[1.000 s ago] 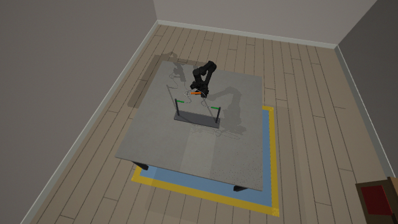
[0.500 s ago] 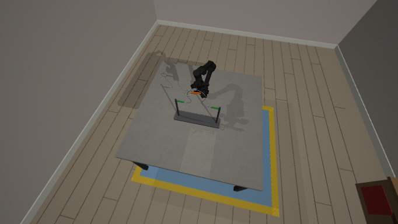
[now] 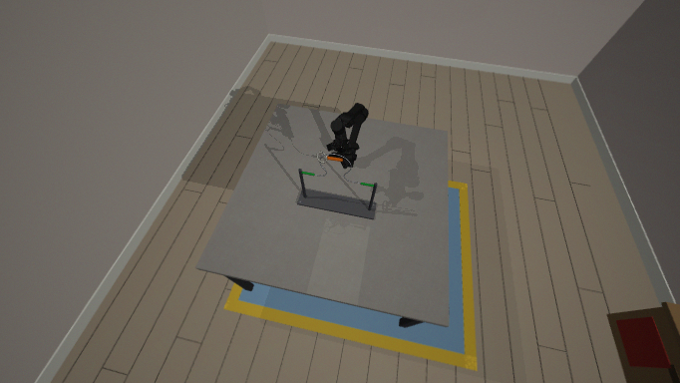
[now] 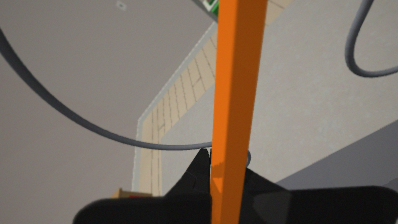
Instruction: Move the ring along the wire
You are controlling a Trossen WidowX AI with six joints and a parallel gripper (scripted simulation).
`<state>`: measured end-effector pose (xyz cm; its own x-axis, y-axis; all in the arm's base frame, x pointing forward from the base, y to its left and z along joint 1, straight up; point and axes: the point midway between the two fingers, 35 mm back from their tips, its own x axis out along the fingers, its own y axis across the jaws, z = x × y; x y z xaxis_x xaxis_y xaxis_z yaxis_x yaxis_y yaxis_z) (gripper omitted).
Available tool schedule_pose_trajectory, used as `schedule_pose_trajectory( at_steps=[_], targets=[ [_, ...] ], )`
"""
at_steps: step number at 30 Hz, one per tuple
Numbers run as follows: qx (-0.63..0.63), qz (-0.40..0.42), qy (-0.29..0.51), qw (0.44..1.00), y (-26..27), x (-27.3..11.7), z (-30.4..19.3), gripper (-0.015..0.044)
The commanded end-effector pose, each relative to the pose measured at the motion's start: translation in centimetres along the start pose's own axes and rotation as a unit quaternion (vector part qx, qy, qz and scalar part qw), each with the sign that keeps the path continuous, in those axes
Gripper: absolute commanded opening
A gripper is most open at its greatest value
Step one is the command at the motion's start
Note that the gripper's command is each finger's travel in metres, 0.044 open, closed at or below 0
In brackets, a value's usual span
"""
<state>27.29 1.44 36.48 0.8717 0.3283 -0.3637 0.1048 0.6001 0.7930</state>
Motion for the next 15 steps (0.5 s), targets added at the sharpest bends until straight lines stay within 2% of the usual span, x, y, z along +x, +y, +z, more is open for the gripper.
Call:
schedule_pose_trajectory(
  at_steps=[1,15],
  targets=[
    [-0.027,-0.011,-0.005,1.0,0.02,-0.07,0.14,-0.015],
    [-0.103,-0.053,-0.016,0.993,-0.73,-0.03,0.24,-0.015]
  ],
)
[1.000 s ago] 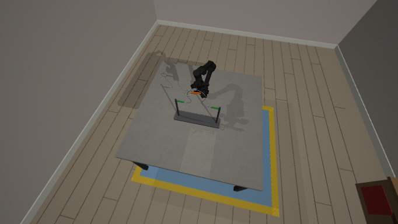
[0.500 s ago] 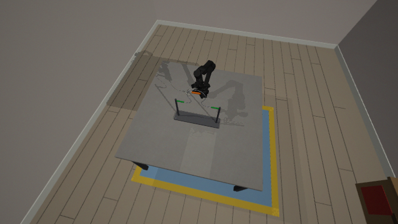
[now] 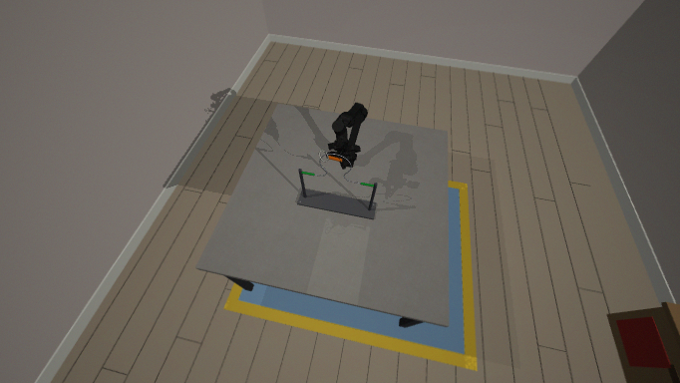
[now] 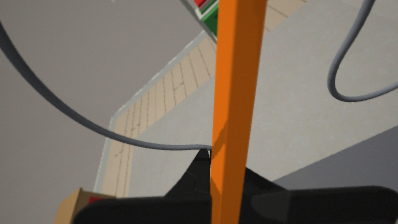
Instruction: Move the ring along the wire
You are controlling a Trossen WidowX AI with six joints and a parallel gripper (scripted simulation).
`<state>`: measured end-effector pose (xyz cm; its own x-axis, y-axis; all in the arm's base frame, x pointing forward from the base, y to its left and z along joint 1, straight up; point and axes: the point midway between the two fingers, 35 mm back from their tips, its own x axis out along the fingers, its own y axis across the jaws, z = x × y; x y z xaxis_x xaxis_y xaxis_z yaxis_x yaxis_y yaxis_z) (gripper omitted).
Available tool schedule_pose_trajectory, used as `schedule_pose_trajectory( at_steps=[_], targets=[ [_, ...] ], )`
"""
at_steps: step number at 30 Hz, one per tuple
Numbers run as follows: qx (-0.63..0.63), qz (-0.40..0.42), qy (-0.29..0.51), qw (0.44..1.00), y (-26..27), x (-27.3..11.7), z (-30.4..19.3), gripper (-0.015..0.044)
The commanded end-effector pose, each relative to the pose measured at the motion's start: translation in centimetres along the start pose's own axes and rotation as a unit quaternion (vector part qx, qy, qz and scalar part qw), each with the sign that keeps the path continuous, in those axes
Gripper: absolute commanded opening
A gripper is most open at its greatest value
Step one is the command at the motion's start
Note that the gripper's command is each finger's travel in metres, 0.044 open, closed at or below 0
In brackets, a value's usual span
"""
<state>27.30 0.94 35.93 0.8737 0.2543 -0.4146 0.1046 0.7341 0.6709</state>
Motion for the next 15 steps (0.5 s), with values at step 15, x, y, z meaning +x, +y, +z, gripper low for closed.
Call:
schedule_pose_trajectory(
  at_steps=[15],
  targets=[
    [-0.109,-0.057,-0.017,0.992,-0.86,-0.02,0.27,-0.015]
  ],
)
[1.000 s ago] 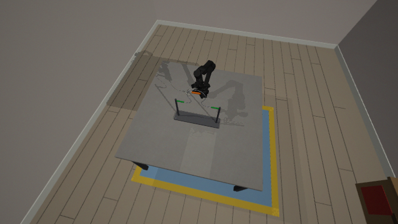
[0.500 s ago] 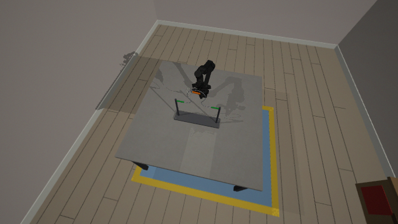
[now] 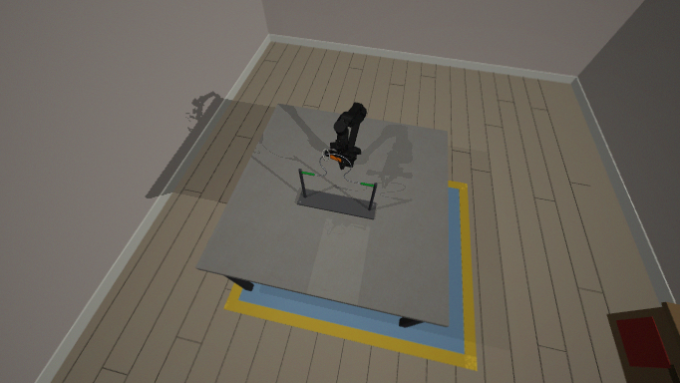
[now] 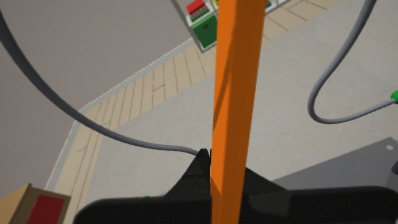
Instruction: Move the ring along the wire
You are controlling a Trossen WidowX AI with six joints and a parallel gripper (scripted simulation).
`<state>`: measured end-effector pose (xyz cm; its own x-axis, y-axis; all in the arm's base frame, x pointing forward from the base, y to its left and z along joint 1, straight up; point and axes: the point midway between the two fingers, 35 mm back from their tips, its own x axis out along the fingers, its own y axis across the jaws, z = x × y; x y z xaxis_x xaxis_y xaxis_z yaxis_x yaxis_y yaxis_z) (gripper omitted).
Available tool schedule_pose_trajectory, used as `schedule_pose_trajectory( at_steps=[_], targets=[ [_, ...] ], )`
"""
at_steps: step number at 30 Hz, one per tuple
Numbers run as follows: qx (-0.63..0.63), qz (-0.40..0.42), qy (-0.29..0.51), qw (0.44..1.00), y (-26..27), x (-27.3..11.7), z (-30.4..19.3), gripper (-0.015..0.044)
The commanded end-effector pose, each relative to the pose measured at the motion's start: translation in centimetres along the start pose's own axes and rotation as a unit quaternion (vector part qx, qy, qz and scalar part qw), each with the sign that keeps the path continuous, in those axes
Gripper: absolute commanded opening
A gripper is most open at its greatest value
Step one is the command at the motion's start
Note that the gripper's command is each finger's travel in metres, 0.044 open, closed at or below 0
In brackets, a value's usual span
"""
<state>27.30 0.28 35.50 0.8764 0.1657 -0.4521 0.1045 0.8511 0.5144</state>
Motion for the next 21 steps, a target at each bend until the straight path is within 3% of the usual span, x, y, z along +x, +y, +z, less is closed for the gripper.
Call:
schedule_pose_trajectory(
  at_steps=[1,21],
  targets=[
    [-0.029,-0.014,-0.005,0.999,-0.2,0.0,0.1,-0.015],
    [-0.142,-0.076,-0.021,0.987,-1.3,0.0,0.3,-0.015]
  ],
)
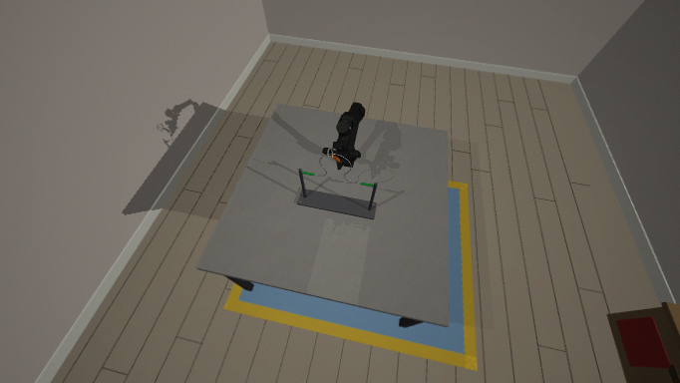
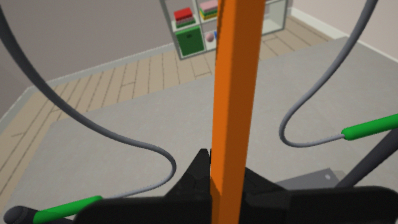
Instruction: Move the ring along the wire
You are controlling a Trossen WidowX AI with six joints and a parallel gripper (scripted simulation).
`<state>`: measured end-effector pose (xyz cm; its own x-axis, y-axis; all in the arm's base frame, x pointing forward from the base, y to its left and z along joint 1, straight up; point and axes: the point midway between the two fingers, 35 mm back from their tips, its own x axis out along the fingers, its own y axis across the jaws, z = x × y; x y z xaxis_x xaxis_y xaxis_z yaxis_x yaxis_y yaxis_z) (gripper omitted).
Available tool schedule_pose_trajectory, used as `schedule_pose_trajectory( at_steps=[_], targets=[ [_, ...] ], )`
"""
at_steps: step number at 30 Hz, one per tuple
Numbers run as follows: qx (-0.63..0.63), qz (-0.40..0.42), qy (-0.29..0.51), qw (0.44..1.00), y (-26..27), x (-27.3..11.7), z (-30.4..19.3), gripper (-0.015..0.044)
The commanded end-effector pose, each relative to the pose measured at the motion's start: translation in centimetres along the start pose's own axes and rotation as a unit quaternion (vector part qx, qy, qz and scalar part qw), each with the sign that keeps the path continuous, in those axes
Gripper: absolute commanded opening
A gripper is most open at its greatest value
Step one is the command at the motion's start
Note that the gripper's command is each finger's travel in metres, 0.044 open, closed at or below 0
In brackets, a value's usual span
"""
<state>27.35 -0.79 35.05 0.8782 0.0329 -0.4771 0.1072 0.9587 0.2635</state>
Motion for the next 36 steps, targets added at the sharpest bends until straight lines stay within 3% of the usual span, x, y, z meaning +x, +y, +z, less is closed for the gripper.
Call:
schedule_pose_trajectory(
  at_steps=[1,36],
  targets=[
    [-0.028,-0.014,-0.005,0.999,-0.2,0.0,0.0,-0.015],
    [-0.227,-0.121,-0.034,0.966,-2.1,-0.1,0.6,-0.015]
  ],
)
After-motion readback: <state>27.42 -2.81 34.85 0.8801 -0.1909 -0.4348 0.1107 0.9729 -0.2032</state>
